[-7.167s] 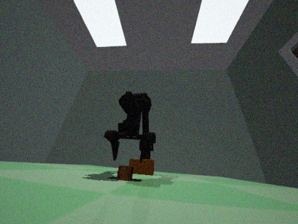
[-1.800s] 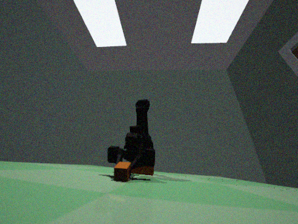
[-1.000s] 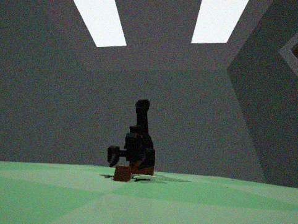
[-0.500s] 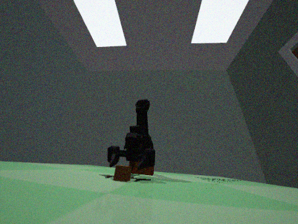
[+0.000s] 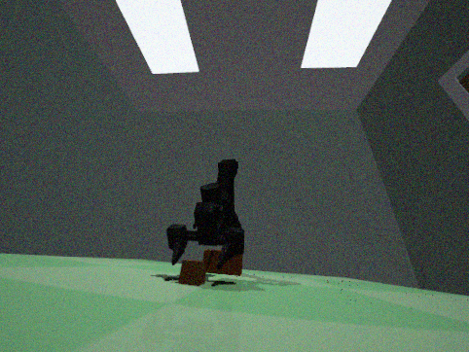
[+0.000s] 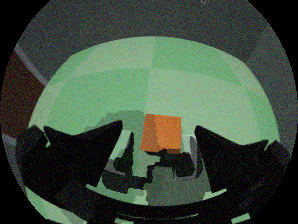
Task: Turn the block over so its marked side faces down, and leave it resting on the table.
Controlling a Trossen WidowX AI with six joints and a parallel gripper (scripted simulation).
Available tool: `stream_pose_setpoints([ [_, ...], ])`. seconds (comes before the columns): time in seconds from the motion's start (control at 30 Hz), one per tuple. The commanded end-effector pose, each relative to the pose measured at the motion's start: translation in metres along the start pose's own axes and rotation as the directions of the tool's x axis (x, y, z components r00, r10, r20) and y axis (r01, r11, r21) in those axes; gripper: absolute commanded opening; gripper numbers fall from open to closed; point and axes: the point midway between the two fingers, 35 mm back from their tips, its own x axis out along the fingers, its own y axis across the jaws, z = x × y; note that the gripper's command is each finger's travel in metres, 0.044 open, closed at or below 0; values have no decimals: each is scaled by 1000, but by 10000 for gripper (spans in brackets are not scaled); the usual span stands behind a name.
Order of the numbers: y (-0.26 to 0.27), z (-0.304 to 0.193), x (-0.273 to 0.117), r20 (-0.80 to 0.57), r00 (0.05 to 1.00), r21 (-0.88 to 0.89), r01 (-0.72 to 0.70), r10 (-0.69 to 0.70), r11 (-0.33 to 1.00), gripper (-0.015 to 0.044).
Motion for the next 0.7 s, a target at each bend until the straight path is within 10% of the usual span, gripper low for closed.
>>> stream_pose_setpoints([
  [0.0,-1,32,-49,-218,976,-4,15,-15,1000,440],
  [0.67,0,38,-61,-363,932,-4,12,-13,1000,440],
])
